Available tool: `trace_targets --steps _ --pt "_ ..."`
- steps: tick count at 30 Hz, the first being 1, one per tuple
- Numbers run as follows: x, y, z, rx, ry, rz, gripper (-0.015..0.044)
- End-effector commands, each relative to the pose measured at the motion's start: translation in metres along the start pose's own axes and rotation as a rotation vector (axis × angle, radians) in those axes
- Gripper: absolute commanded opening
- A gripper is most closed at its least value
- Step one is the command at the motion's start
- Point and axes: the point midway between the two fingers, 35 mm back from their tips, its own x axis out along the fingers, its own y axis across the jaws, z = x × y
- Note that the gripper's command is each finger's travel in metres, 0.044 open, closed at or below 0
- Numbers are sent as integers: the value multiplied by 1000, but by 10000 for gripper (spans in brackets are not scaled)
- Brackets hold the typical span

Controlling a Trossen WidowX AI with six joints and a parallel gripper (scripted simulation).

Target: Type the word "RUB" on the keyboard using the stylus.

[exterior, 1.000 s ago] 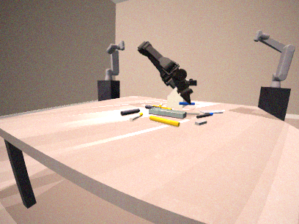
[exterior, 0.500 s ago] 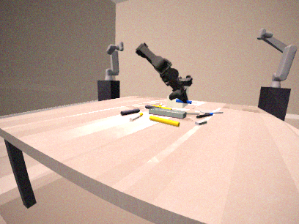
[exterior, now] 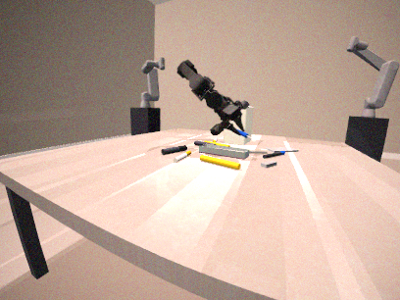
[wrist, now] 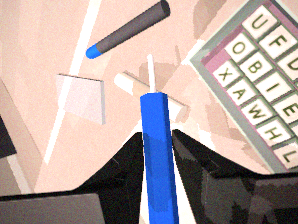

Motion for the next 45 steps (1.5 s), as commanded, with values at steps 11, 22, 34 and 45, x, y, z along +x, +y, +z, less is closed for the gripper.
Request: trace_targets --steps 11,22,34,45 --pt "-41 -31 0 592 -4 104 0" --pt "-74 -55 -10 1049 28 185 0" --pt "-110 -80 -28 1546 96 274 0" --pt "-133 -93 -44 1852 160 327 0"
